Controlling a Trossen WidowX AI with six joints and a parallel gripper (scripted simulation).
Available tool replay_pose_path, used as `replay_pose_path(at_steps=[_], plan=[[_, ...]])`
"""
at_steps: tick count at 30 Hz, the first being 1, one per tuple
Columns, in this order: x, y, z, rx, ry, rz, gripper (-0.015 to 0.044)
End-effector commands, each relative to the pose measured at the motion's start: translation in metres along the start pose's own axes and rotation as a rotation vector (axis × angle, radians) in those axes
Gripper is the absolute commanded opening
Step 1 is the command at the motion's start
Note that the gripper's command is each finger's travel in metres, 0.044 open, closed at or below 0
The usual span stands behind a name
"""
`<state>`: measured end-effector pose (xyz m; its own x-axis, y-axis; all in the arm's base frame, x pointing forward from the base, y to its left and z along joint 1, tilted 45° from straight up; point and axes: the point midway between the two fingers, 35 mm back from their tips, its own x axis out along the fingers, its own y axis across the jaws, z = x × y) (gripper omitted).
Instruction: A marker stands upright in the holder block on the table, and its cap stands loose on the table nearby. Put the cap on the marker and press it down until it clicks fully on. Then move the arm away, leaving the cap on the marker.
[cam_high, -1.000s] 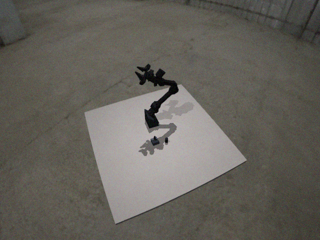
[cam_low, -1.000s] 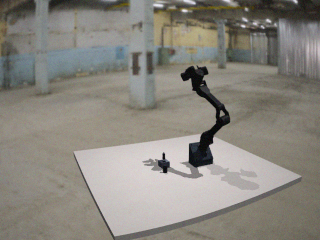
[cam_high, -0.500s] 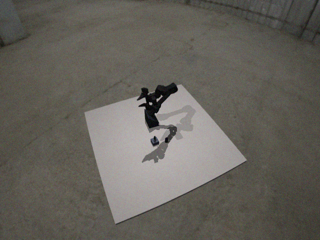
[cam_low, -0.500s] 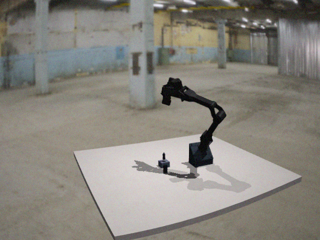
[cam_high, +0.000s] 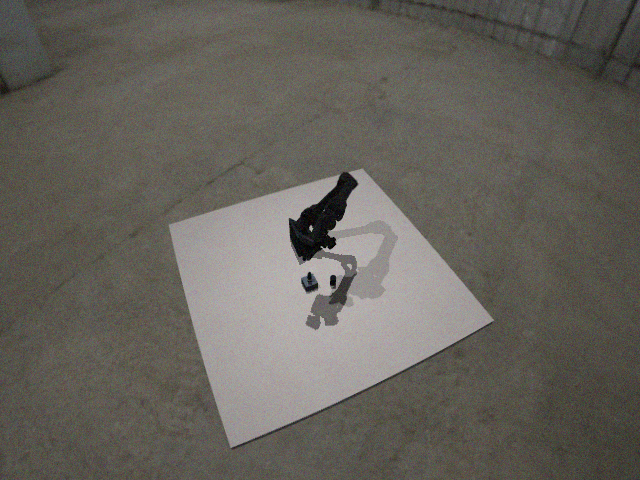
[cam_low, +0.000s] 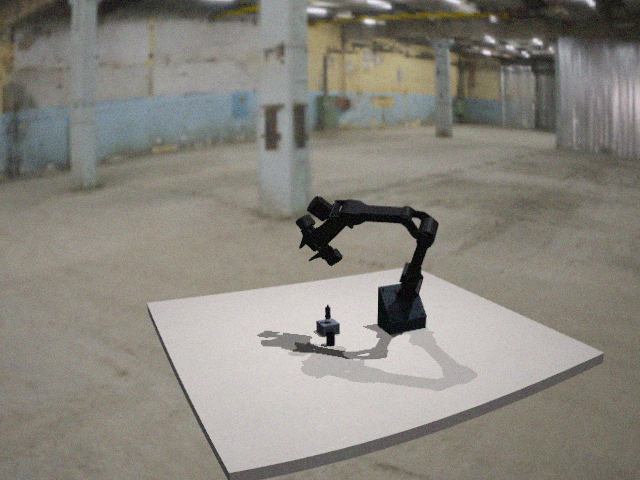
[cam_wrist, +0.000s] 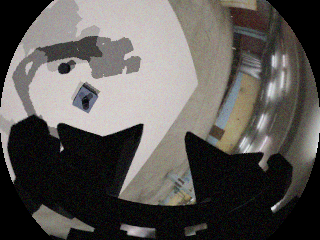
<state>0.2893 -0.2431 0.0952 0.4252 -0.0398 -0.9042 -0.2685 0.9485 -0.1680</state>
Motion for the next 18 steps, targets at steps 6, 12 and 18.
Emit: replay_pose_path(at_steps=[6, 12, 18], plan=[[0.021, 0.124, 0.055, -0.241, -0.138, 0.522, 0.0245], [0.015, 0.187, 0.076, -0.329, -0.219, 0.79, 0.0245], [0.017, 0.187, 0.075, -0.33, -0.22, 0.794, 0.0245]])
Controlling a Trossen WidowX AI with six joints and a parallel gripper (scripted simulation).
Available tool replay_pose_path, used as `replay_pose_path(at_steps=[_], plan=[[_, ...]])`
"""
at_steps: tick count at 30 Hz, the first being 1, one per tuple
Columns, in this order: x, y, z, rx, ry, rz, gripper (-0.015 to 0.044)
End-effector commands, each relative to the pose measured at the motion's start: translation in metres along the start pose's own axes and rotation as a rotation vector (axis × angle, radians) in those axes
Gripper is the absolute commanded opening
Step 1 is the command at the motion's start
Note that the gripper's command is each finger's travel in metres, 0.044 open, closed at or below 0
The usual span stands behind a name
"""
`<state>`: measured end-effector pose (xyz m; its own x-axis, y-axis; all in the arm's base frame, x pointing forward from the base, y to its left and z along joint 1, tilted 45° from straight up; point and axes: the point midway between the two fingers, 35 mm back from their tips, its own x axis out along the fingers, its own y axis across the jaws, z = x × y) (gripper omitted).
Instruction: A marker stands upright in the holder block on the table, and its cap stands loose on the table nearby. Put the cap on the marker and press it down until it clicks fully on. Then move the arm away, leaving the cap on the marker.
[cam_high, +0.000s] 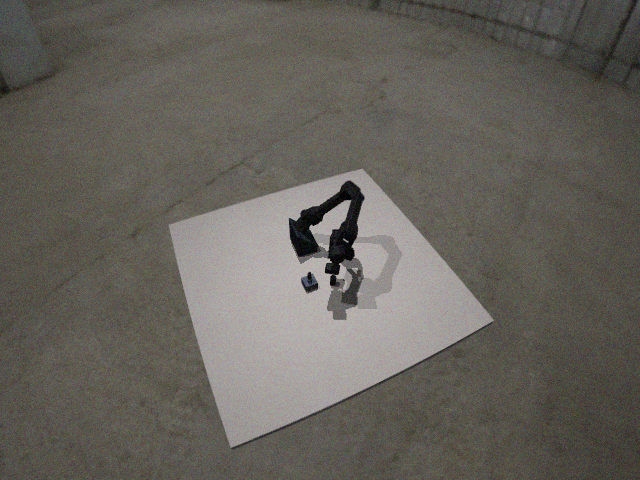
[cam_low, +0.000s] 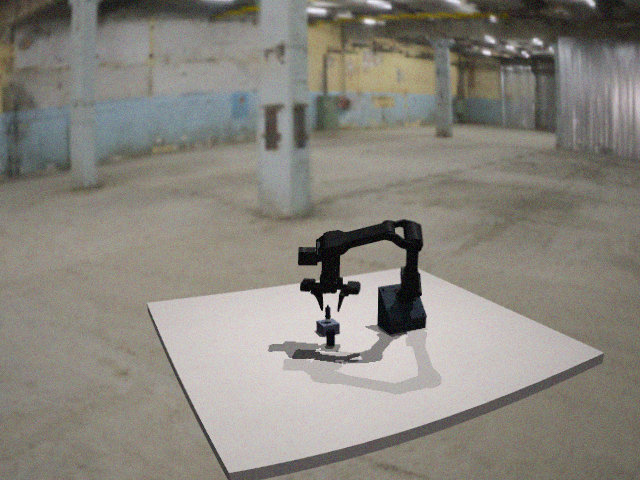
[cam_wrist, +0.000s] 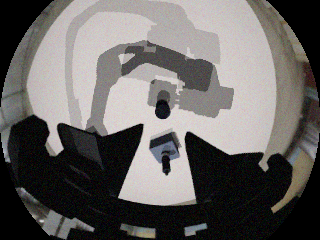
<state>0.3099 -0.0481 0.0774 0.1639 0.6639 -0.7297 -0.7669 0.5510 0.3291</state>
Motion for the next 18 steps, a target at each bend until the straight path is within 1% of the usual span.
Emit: replay_pose_path(at_steps=[1, 2, 5, 11, 14, 18], plan=[[0.003, 0.002, 0.003, -0.009, -0.016, 0.024, 0.0245], [0.006, 0.002, 0.003, -0.009, -0.016, 0.024, 0.0245], [0.035, 0.002, 0.003, -0.009, -0.016, 0.025, 0.0245], [0.039, 0.003, 0.003, -0.009, -0.017, 0.025, 0.0245], [0.052, 0.002, 0.002, -0.009, -0.017, 0.025, 0.0245], [0.053, 0.002, 0.002, -0.009, -0.017, 0.025, 0.0245]])
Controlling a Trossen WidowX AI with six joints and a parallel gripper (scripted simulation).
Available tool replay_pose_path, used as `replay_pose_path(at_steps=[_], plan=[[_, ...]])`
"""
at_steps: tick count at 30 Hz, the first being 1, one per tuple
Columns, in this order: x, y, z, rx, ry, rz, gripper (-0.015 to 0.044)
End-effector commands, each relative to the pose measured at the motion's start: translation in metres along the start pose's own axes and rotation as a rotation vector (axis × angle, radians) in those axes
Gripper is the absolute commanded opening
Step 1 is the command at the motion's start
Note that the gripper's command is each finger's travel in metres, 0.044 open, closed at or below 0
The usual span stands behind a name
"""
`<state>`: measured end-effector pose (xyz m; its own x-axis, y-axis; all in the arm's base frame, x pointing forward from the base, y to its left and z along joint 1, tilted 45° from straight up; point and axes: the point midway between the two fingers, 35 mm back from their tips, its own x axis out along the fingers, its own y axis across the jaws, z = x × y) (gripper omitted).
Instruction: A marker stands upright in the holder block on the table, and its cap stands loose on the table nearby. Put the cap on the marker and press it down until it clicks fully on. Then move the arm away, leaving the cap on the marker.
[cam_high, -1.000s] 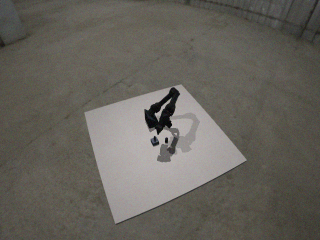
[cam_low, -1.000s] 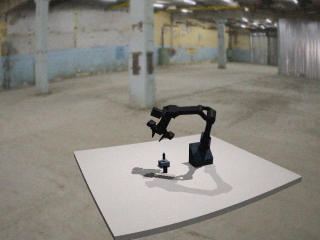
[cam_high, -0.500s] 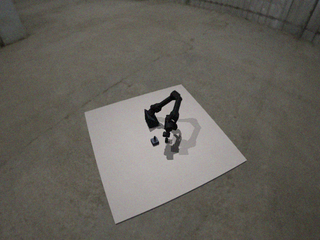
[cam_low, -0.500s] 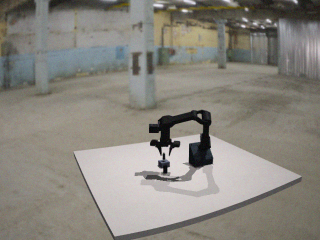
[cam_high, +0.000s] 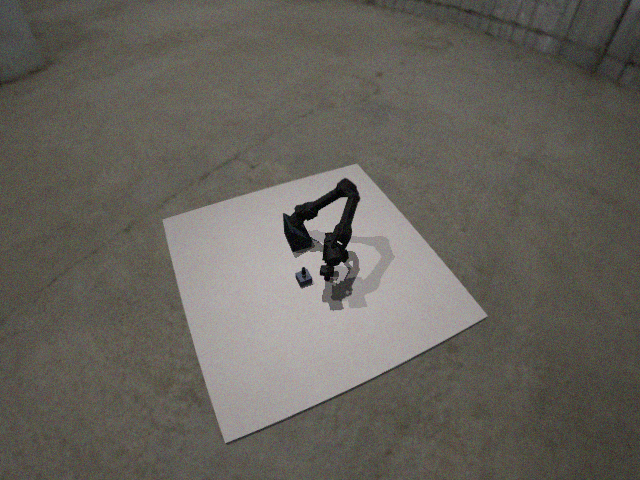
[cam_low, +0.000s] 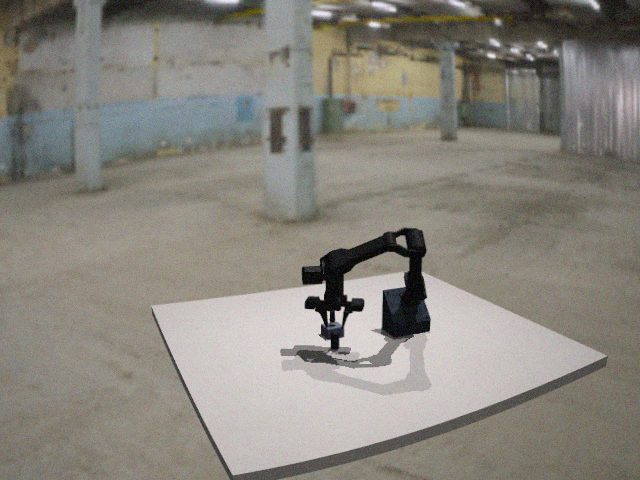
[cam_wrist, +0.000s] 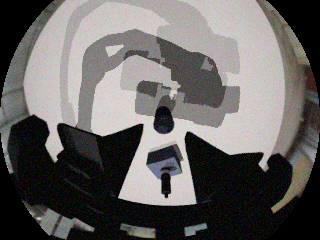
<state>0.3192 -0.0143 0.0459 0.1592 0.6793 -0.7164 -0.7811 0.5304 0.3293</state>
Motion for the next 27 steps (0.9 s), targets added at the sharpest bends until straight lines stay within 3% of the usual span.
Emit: replay_pose_path(at_steps=[1, 27], plan=[[0.006, 0.001, -0.002, 0.01, -0.004, 0.008, 0.0245], [0.047, 0.0, -0.002, 0.01, -0.005, 0.008, 0.0245]])
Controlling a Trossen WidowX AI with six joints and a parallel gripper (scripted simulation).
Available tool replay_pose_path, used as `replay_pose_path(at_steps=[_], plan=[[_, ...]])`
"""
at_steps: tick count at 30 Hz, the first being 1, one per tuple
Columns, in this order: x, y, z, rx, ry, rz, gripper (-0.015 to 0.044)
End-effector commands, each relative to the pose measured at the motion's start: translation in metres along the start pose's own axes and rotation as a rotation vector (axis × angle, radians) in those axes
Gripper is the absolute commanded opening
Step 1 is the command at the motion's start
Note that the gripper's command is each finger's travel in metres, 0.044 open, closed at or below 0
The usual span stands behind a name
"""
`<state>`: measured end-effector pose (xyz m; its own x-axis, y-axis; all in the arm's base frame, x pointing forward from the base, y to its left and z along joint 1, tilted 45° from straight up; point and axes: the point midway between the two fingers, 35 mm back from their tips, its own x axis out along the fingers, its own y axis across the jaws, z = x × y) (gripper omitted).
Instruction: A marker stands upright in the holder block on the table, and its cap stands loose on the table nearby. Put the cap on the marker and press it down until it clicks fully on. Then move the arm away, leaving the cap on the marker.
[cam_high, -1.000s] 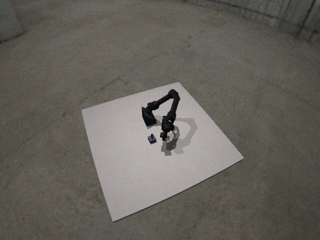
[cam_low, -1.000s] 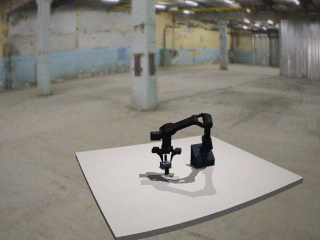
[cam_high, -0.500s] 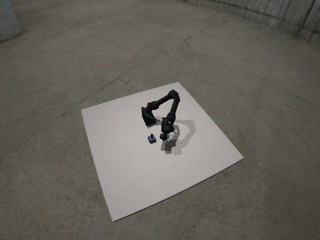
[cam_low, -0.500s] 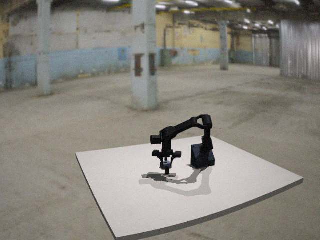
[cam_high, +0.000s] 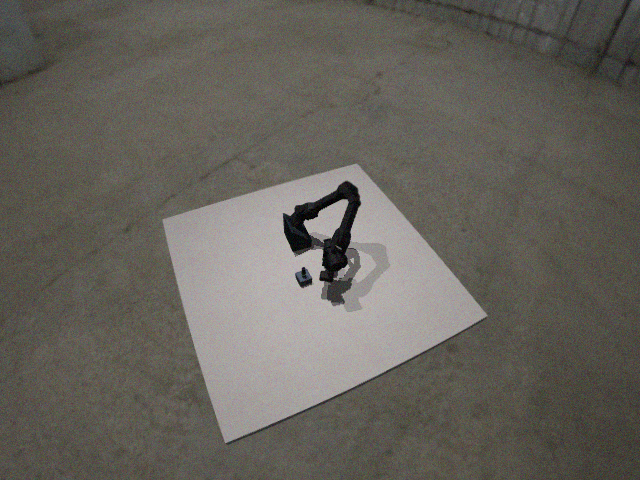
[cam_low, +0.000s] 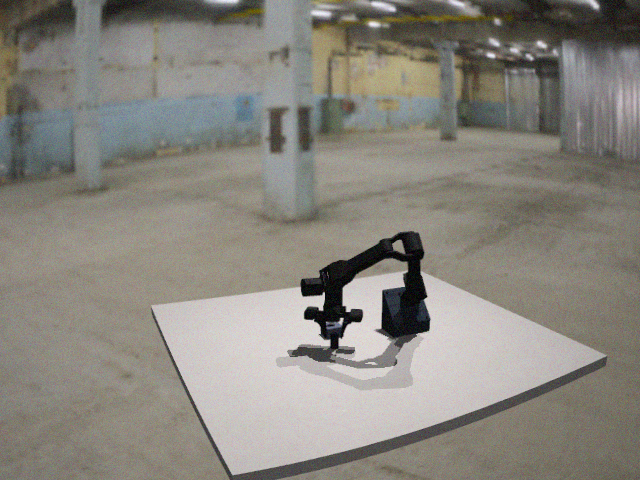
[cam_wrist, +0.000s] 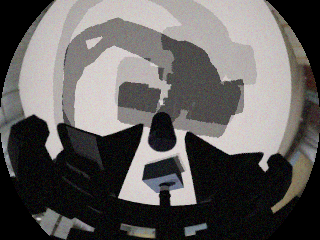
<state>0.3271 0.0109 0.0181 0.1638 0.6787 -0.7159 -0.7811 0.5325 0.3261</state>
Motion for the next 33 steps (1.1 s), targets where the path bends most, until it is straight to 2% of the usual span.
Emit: replay_pose_path(at_steps=[1, 11, 15, 24, 27, 33], plan=[[0.01, 0.002, -0.002, 0.011, -0.002, 0.012, 0.0245], [0.02, 0.003, -0.002, 0.011, -0.003, 0.013, 0.0245], [0.02, 0.003, -0.002, 0.011, -0.003, 0.013, 0.014], [0.02, 0.002, -0.002, 0.011, -0.003, 0.013, 0.008], [0.016, 0.002, -0.002, 0.011, -0.003, 0.012, 0.0001], [-0.001, 0.0, -0.003, 0.011, -0.001, 0.011, 0.0]])
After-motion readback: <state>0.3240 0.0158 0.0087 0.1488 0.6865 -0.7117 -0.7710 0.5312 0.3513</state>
